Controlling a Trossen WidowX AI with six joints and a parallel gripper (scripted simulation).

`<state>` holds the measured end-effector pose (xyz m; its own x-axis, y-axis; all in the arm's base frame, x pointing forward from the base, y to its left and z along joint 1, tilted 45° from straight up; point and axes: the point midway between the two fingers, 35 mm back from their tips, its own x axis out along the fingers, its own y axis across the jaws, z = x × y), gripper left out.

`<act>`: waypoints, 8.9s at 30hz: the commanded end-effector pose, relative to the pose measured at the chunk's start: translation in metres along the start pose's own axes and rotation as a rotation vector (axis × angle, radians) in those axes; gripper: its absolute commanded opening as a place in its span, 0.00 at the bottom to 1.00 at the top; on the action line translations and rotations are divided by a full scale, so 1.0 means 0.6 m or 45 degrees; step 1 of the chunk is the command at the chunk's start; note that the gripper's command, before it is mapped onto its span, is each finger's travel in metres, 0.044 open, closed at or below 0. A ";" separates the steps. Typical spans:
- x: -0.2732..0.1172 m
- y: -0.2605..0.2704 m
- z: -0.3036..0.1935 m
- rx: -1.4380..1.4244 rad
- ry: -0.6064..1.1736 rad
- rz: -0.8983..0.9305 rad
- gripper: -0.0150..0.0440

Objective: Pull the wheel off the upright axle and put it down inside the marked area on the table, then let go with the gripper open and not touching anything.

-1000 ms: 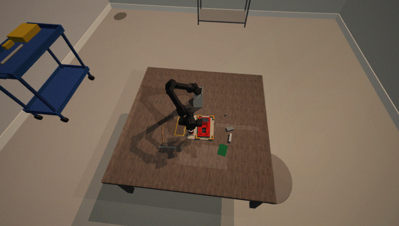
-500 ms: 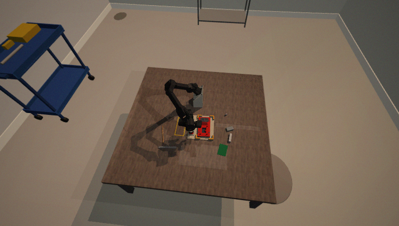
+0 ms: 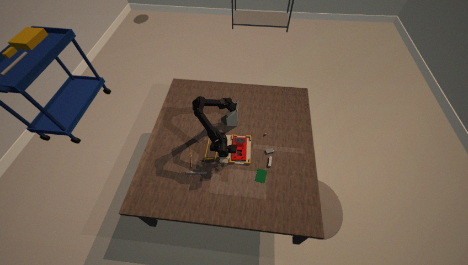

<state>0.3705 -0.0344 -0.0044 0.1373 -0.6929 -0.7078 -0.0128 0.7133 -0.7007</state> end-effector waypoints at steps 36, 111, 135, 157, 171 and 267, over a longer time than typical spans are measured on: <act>-0.014 0.000 0.001 0.000 0.002 0.000 0.25; -0.055 0.000 0.001 -0.009 0.003 -0.002 0.25; -0.106 -0.011 -0.013 -0.026 0.010 -0.006 0.25; -0.116 -0.118 -0.060 -0.019 0.008 -0.002 0.25; -0.120 -0.171 -0.096 -0.014 0.006 -0.007 0.25; -0.128 -0.109 -0.230 -0.019 0.012 -0.005 1.00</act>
<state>0.2253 -0.0417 0.0839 0.1309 -0.6931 -0.7089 -0.0284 0.7121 -0.7015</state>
